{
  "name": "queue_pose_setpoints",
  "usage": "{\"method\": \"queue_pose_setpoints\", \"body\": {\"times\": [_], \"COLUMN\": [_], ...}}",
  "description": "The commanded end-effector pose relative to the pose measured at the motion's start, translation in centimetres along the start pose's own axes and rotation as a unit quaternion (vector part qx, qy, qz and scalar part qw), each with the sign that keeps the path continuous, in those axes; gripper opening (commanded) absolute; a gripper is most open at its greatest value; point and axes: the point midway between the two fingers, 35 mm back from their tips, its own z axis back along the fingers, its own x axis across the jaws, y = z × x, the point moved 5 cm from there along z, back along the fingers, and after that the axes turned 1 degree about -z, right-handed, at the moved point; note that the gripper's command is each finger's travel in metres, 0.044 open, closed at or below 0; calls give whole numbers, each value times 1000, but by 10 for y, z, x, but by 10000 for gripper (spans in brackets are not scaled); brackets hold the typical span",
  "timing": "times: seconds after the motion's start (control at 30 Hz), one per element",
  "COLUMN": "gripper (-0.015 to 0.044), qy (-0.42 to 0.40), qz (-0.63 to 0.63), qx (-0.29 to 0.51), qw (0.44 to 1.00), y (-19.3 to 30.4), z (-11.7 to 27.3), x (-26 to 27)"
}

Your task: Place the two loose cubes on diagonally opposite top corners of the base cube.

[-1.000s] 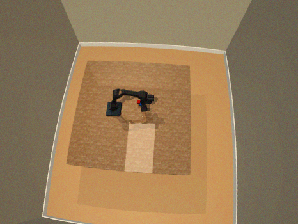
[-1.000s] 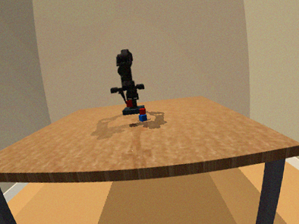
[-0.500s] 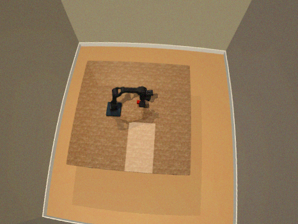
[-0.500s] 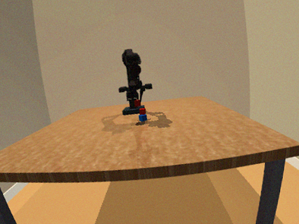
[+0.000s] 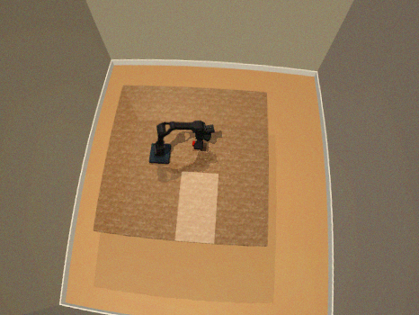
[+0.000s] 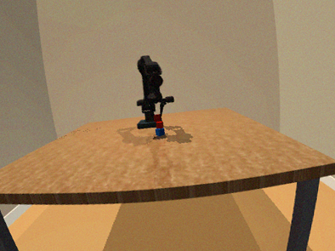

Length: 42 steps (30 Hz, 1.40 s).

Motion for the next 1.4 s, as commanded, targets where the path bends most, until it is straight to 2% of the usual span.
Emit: {"method": "queue_pose_setpoints", "body": {"times": [0.0, 0.47, 0.9, 1.37], "gripper": [105, 105, 105, 105], "qy": [0, 0, 0, 0], "qz": [-3, -3, -2, -2], "qx": [1, 1, 1, 1], "qw": [1000, 1000, 1000, 1000], "y": [1, 1, 0, 0], "z": [-12, -15, -42, -44], "x": [0, 0, 0, 0]}}
